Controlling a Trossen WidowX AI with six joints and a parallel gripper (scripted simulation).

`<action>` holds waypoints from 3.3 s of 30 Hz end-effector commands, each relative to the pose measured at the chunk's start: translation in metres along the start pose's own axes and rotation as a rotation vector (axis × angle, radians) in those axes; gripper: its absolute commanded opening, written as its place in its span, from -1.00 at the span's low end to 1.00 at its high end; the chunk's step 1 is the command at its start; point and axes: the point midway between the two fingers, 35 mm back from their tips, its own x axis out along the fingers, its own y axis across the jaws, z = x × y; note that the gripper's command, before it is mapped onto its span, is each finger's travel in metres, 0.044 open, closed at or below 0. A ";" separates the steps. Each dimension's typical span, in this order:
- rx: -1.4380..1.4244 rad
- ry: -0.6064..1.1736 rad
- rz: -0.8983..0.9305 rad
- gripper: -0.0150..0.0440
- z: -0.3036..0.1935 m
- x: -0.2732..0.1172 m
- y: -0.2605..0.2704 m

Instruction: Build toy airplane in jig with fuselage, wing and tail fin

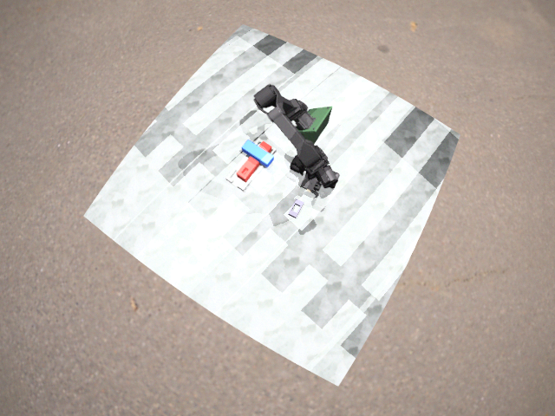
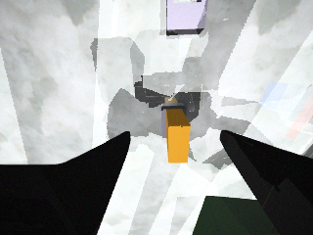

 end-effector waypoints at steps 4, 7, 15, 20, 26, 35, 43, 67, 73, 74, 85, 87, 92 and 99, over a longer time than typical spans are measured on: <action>-0.010 0.002 -0.012 1.00 -0.002 0.016 -0.002; -0.010 0.002 -0.012 1.00 -0.003 0.020 -0.002; -0.010 0.002 -0.013 0.56 -0.003 0.023 -0.002; -0.010 0.002 -0.013 0.11 -0.003 0.023 -0.002; -0.010 0.002 -0.013 -0.36 -0.003 0.023 -0.002; -0.010 -0.003 -0.007 -0.49 -0.002 0.021 -0.001; -0.015 -0.045 0.043 -0.49 0.007 0.004 0.009; -0.016 -0.014 0.018 -0.49 0.006 -0.064 0.008; -0.015 -0.007 0.009 -0.49 0.003 -0.082 0.006; -0.014 -0.006 0.007 -0.49 0.002 -0.085 0.005; -0.012 0.004 -0.008 -0.49 -0.003 -0.110 0.000; -0.012 0.004 -0.007 -0.49 -0.003 -0.110 0.000; -0.008 0.003 0.002 -0.49 0.006 -0.110 -0.009; 0.002 0.003 0.019 -0.49 0.019 -0.110 -0.023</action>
